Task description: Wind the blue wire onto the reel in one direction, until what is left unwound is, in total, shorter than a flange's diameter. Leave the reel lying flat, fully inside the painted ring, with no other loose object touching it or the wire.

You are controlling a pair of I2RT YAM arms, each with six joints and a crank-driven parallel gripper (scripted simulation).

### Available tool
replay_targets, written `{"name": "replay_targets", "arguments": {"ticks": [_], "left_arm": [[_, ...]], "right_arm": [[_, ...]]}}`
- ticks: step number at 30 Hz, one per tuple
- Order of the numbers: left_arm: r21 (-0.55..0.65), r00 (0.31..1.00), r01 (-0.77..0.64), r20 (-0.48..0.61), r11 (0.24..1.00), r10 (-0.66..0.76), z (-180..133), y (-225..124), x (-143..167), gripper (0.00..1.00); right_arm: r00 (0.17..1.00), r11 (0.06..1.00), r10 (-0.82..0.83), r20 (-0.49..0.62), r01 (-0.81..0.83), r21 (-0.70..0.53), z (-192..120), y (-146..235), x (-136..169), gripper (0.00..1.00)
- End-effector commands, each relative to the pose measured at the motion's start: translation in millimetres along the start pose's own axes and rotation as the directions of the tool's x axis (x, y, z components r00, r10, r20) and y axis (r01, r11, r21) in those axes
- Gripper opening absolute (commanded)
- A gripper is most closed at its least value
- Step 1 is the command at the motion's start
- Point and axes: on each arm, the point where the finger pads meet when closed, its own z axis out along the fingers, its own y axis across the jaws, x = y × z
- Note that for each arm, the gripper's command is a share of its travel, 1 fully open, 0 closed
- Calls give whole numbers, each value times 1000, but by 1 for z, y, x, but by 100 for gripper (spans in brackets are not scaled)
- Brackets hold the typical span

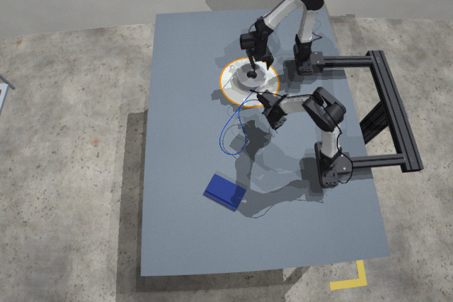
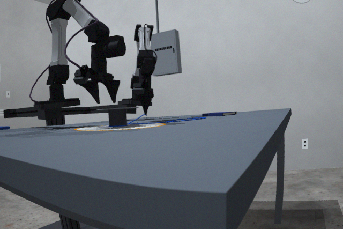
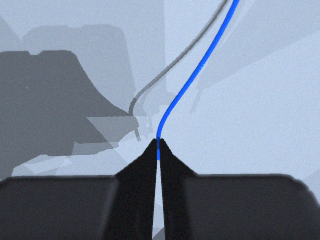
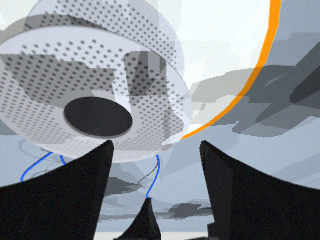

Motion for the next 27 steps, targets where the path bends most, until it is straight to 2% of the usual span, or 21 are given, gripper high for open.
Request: {"name": "replay_targets", "arguments": {"ticks": [1,12,19,27], "left_arm": [[-14,1000,-1,30,1000,1,-5,3,-13,0],[-14,1000,-1,30,1000,1,-5,3,-11,0],[-14,1000,-1,30,1000,1,-4,3,-10,0],[-14,1000,-1,30,1000,1,-4,3,-8,0]], "right_arm": [[1000,1000,18,14,-18,-26,-1,2,0,77],[1000,1000,18,14,-18,-26,10,0,0,77],[1000,1000,18,14,-18,-26,40,2,-1,77],[1000,1000,18,14,-18,-26,35,6,-2,77]]}}
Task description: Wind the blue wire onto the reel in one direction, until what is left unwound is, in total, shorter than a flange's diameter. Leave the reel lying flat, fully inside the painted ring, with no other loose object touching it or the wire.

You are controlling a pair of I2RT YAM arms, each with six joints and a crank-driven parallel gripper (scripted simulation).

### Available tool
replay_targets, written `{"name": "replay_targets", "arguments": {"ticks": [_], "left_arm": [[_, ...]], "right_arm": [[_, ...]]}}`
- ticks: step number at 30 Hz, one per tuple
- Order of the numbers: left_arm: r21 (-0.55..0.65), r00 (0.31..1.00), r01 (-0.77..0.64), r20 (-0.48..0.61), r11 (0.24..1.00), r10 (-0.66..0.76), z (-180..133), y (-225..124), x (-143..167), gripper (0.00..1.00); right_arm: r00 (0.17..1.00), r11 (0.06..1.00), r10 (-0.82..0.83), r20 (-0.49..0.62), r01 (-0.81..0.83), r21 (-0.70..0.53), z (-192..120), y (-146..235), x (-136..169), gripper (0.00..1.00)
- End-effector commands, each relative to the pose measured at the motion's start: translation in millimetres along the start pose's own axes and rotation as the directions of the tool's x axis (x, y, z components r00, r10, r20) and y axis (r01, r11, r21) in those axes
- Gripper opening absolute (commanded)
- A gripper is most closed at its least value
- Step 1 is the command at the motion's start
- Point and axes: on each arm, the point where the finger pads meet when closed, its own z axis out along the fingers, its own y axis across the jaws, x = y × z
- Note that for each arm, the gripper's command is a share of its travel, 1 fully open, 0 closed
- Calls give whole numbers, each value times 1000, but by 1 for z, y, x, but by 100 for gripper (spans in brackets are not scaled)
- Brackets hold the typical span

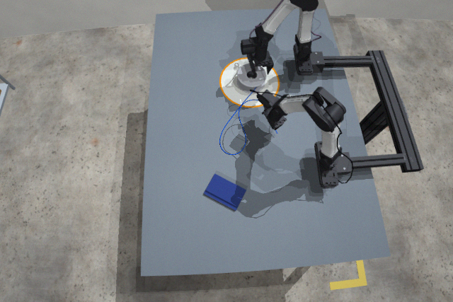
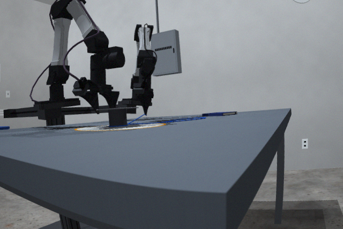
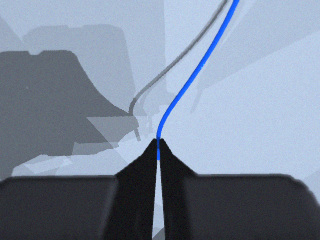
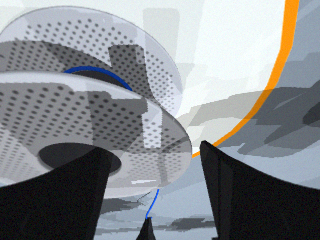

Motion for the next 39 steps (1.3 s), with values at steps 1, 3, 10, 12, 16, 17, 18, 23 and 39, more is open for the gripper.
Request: {"name": "replay_targets", "arguments": {"ticks": [1,3,10,12,16,17,18,23,39], "left_arm": [[-14,1000,-1,30,1000,1,-4,3,-8,0],[-14,1000,-1,30,1000,1,-4,3,-7,0],[-13,1000,-3,29,1000,3,-3,3,-6,0],[-13,1000,-6,29,1000,6,-3,3,-5,0],[-15,1000,-5,19,1000,6,-3,3,-4,0],[-15,1000,-5,18,1000,6,-3,3,-4,0],[-15,1000,-5,18,1000,6,-3,3,-4,0],[-15,1000,-6,18,1000,6,-3,2,-3,0],[-23,1000,-13,-14,1000,13,-3,2,-4,0]], "right_arm": [[1000,1000,-1,9,1,-31,-3,11,-3,77],[1000,1000,-1,9,1,-31,-4,11,-3,77],[1000,1000,-1,9,1,-31,-5,11,-3,66],[1000,1000,-1,9,1,-31,-5,11,-3,62],[1000,1000,-1,9,1,-31,-5,11,-3,55],[1000,1000,-1,9,1,-31,-5,11,-3,53],[1000,1000,-1,9,1,-31,-5,11,-3,53],[1000,1000,-3,9,3,-31,1,11,-3,50],[800,800,-600,26,600,-19,1,21,-43,50]]}}
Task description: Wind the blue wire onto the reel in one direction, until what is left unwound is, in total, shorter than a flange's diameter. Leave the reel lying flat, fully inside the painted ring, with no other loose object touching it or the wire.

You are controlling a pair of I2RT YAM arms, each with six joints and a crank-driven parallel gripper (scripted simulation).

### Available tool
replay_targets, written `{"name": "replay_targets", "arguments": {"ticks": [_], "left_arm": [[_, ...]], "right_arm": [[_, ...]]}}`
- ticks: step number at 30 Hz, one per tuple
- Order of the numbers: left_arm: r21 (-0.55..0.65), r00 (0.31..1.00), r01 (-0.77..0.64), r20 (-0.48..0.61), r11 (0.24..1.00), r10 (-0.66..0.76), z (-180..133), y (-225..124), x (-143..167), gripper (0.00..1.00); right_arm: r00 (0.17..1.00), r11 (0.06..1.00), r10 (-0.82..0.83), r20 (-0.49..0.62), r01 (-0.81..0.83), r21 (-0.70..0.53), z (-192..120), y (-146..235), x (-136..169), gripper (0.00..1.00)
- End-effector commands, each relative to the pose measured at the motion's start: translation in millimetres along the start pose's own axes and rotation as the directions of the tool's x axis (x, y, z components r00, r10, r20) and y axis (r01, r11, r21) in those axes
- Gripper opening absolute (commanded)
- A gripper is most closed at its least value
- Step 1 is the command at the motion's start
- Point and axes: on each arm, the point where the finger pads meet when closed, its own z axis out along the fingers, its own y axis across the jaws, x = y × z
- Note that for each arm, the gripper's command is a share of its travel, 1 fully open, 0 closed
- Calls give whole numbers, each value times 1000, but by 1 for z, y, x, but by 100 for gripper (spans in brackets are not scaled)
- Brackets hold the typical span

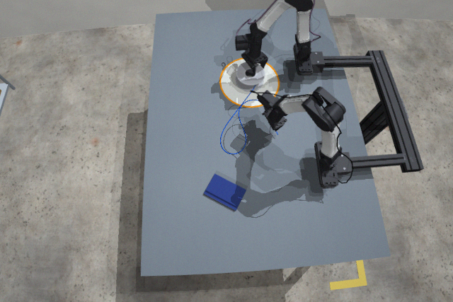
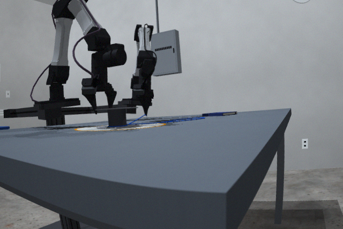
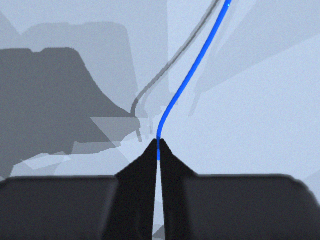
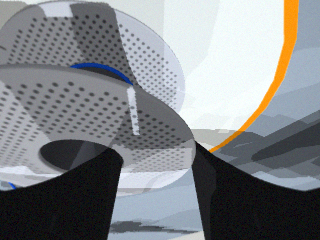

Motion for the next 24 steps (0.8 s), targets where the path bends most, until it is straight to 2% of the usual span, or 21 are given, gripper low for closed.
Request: {"name": "replay_targets", "arguments": {"ticks": [1,6,12,14,15,20,24], "left_arm": [[-17,1000,-10,2,1000,10,-5,1,-10,0],[-30,999,24,-35,999,-25,-6,2,-15,0],[-54,986,144,-71,988,-147,-7,2,-15,0],[-54,986,144,-71,988,-147,-7,2,-15,0],[-57,982,175,-58,983,-178,-7,1,-14,0],[-46,976,215,28,976,-214,-8,1,-12,0],[-32,974,198,118,980,-193,-9,3,-17,0]], "right_arm": [[939,939,-344,20,344,-17,1,8,-26,50],[812,812,-583,25,583,-5,0,29,-56,50],[565,566,-824,44,825,10,-1,72,-65,50],[565,566,-824,44,825,10,-1,72,-65,50],[426,427,-903,60,904,14,-1,77,-62,50],[121,124,-990,73,992,30,-1,98,-42,50],[-153,-150,-985,79,988,44,0,105,-28,50]]}}
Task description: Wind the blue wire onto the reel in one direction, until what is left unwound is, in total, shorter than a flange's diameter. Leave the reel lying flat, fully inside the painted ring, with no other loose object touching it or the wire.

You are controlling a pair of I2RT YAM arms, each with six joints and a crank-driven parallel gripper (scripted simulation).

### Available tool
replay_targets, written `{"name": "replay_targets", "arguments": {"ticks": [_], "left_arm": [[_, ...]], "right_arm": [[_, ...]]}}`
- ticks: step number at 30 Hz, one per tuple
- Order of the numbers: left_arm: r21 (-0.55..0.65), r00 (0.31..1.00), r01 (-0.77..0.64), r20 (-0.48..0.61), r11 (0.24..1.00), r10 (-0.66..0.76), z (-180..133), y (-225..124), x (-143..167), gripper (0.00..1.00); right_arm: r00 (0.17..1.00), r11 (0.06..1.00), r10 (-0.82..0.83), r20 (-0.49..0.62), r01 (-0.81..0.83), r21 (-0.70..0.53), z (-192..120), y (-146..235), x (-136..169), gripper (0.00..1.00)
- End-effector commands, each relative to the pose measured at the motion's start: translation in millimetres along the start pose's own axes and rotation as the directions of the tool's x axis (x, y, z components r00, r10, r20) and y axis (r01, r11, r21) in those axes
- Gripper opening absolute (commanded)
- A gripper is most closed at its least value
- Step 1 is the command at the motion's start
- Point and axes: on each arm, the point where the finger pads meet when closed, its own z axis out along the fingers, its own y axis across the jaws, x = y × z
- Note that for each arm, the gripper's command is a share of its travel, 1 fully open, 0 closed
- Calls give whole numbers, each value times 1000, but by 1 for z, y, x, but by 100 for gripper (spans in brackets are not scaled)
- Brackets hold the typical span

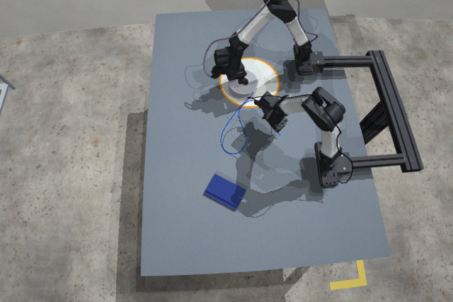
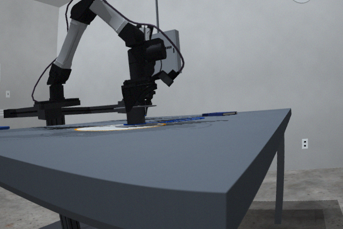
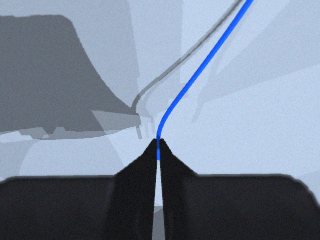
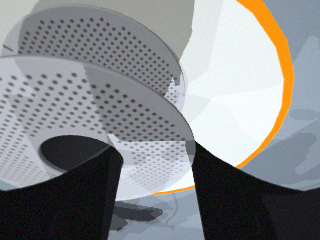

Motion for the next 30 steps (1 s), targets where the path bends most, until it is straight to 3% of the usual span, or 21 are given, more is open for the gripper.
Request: {"name": "replay_targets", "arguments": {"ticks": [1,5,7,8,18,22,24,30], "left_arm": [[13,984,6,178,1000,-9,-11,1,-31,0],[29,975,-4,221,1000,-3,-11,0,-40,0],[29,975,-4,221,1000,-3,-11,0,-40,0],[41,974,-15,227,999,5,-10,0,-40,0],[31,985,-110,136,994,104,-8,-2,-30,0],[24,984,-146,106,989,143,-8,-2,-28,0],[24,984,-146,106,989,143,-8,-2,-28,0],[23,982,-164,97,986,161,-8,0,-28,0]], "right_arm": [[939,939,-343,-3,343,-17,5,3,-1,50],[820,819,-573,5,573,-28,6,6,3,50],[820,819,-573,5,573,-28,6,6,3,50],[728,727,-686,5,686,-42,6,5,4,50],[302,301,-953,-2,951,-76,5,0,13,50],[302,301,-953,-2,951,-76,5,0,13,62],[302,301,-953,-2,951,-76,5,0,13,62],[302,301,-953,-2,951,-76,11,-3,20,77]]}}
